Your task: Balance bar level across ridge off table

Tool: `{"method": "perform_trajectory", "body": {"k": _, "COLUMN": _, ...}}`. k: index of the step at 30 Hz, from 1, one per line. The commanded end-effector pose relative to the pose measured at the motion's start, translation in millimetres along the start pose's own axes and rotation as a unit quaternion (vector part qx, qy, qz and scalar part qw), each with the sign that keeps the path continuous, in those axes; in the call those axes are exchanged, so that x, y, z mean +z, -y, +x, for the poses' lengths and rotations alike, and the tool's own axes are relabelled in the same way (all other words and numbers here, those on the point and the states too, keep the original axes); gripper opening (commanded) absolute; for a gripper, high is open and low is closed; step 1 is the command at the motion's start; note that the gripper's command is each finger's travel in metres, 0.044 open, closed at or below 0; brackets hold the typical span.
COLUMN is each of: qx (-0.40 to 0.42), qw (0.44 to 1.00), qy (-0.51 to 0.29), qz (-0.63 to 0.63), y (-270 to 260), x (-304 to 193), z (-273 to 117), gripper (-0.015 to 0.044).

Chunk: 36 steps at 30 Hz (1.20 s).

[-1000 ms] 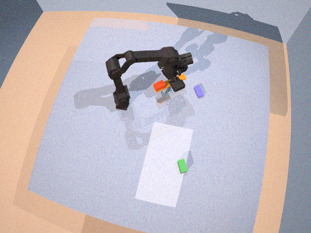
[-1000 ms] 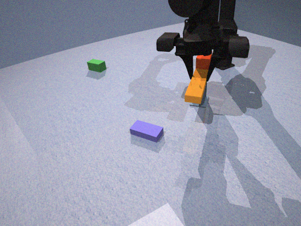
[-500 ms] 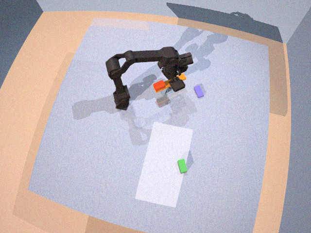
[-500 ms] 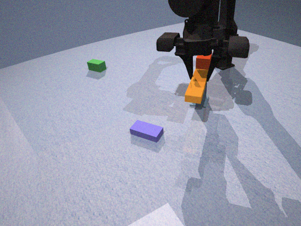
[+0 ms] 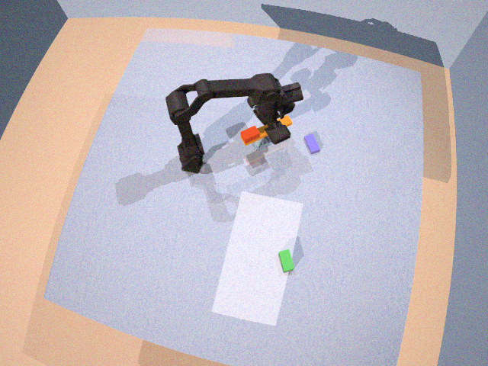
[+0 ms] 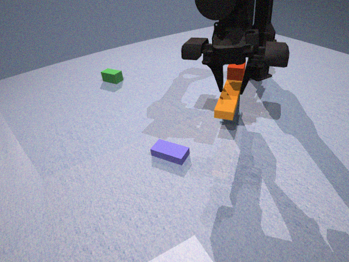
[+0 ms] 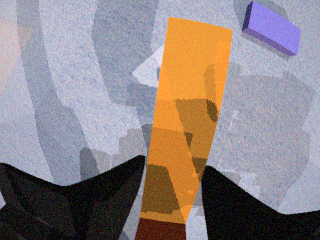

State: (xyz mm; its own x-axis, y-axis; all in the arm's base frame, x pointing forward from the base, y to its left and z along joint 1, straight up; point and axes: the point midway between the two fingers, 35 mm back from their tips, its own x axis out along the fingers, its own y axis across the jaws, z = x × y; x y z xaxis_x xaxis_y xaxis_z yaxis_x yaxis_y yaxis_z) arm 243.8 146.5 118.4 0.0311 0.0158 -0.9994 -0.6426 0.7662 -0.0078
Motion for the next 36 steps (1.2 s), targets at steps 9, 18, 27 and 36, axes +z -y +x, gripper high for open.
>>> {"method": "perform_trajectory", "body": {"k": 9, "qx": 0.000, "qw": 1.000, "qy": 0.000, "qz": 0.000, "y": 0.0, "x": -0.1, "z": 0.2, "gripper": 0.0343}}
{"method": "perform_trajectory", "body": {"k": 18, "qx": 0.000, "qw": 1.000, "qy": 0.000, "qz": 0.000, "y": 0.5, "x": 2.8, "z": -16.0, "gripper": 0.0440}}
{"method": "perform_trajectory", "body": {"k": 27, "qx": 0.000, "qw": 1.000, "qy": 0.001, "qz": 0.000, "y": 0.3, "x": 0.9, "z": -99.8, "gripper": 0.0440}}
{"method": "perform_trajectory", "body": {"k": 36, "qx": 0.000, "qw": 1.000, "qy": 0.001, "qz": 0.000, "y": 0.3, "x": 0.9, "z": -99.8, "gripper": 0.0440}}
